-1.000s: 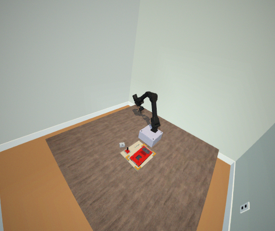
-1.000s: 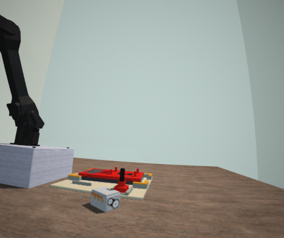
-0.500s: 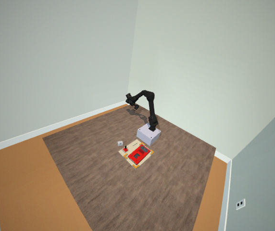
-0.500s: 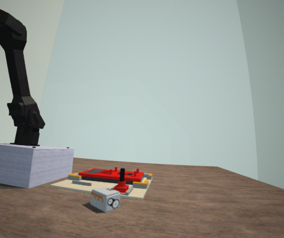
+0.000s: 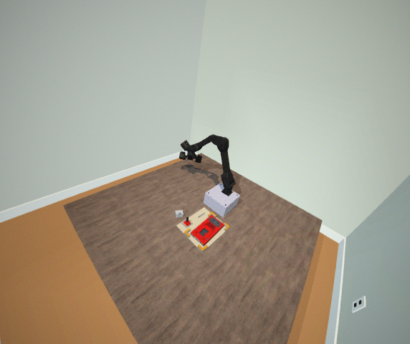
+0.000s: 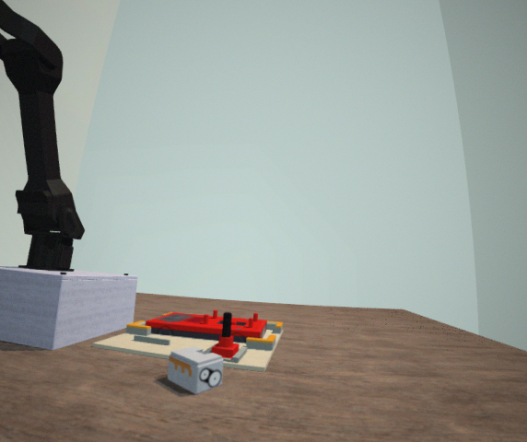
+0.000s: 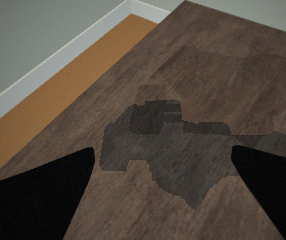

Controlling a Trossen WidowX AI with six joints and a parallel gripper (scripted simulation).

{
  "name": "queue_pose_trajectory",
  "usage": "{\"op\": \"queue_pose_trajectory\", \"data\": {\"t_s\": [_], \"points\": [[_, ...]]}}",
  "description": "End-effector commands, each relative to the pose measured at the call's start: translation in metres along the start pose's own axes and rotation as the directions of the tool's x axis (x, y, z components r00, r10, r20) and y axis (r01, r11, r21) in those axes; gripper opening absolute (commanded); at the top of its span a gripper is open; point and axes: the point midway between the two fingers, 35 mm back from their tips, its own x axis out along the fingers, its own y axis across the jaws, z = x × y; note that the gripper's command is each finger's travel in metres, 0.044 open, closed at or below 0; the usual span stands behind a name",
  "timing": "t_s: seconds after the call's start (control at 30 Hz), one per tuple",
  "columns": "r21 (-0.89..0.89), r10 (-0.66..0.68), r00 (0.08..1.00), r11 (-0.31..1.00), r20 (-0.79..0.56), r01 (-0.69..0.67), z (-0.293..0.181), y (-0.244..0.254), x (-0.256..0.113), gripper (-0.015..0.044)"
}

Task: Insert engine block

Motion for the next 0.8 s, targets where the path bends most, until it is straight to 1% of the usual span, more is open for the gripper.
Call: {"op": "queue_pose_trajectory", "data": {"t_s": [0.0,0.17,0.37,0.53,0.77], "points": [[-0.126,0.034,0.999,0.991,-0.033,-0.038,-0.014,0.014,-0.011,0.044],[-0.281,0.07,0.995,0.956,-0.074,-0.088,-0.032,0.03,-0.026,0.044],[-0.456,0.107,0.986,0.877,-0.125,-0.153,-0.056,0.047,-0.044,0.044],[-0.587,0.134,0.976,0.782,-0.17,-0.209,-0.075,0.059,-0.06,0.044],[-0.737,0.161,0.961,0.618,-0.225,-0.276,-0.102,0.071,-0.084,0.044]]}}
